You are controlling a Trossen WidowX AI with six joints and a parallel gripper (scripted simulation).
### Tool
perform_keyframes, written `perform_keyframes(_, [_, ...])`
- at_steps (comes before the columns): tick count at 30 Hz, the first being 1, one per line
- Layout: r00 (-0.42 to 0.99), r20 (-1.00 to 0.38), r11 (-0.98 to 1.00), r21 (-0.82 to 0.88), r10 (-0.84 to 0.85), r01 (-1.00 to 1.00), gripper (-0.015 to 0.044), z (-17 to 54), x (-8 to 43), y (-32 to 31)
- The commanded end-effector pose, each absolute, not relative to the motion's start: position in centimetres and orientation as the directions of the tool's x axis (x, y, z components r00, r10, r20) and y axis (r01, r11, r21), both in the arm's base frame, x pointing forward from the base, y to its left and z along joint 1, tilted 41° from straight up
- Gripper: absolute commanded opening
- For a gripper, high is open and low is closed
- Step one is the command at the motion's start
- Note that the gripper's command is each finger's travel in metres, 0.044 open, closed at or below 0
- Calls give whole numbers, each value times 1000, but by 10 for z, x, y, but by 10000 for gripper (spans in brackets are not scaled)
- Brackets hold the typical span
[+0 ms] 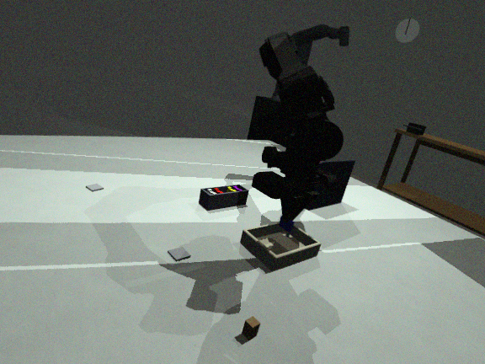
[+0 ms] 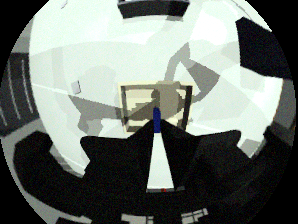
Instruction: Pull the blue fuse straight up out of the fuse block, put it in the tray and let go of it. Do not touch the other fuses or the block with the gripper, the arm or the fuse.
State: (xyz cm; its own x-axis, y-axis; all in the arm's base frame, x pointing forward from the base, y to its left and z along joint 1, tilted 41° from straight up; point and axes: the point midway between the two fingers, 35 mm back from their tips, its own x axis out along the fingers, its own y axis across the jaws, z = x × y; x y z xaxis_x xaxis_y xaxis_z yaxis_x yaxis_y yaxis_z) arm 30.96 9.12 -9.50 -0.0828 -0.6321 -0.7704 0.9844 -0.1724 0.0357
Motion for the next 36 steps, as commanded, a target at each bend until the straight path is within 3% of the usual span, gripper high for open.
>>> perform_keyframes(1, [-88, -763, -167, 26, -640, 986, 0, -101, 306, 85])
perform_keyframes(7, [-88, -763, -167, 26, -641, 986, 0, -104, 306, 82])
perform_keyframes(20, [-86, -768, -173, 33, -634, 984, 330, -100, 308, 87])
perform_keyframes(36, [-87, -760, -159, 22, -644, 987, 330, -74, 309, 107])
